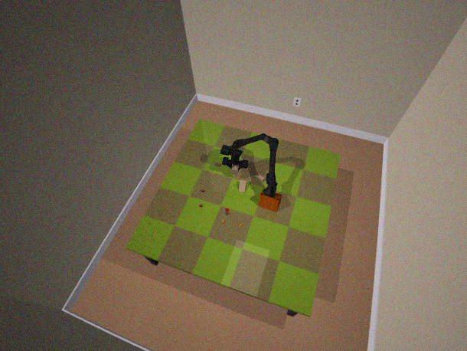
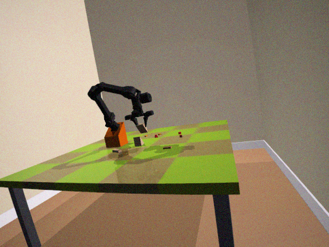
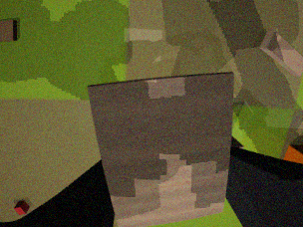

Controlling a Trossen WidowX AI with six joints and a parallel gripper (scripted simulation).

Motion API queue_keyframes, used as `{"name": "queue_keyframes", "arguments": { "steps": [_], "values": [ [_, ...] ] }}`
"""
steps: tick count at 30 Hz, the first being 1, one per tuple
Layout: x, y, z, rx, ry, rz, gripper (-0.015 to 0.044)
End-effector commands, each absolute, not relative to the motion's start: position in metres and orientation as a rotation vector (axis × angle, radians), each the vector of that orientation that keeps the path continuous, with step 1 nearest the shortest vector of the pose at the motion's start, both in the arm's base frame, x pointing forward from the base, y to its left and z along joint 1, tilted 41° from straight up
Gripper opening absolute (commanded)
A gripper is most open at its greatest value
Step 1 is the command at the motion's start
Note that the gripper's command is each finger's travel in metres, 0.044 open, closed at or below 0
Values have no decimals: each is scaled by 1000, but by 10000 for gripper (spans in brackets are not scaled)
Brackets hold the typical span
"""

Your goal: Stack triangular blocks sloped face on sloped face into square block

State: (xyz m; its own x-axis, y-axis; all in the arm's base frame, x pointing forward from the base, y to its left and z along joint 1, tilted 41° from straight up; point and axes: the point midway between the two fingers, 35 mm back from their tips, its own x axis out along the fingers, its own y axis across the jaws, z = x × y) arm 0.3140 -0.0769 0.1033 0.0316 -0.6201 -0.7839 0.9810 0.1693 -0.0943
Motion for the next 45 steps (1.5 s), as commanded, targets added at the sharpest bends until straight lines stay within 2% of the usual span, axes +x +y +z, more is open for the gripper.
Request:
{"name": "queue_keyframes", "arguments": {
  "steps": [1,31,45],
  "values": [
    [307,-59,94,555,833,-1329,0],
    [222,39,45,536,800,-1363,0],
    [227,1,22,539,800,-1360,0]
  ]
}}
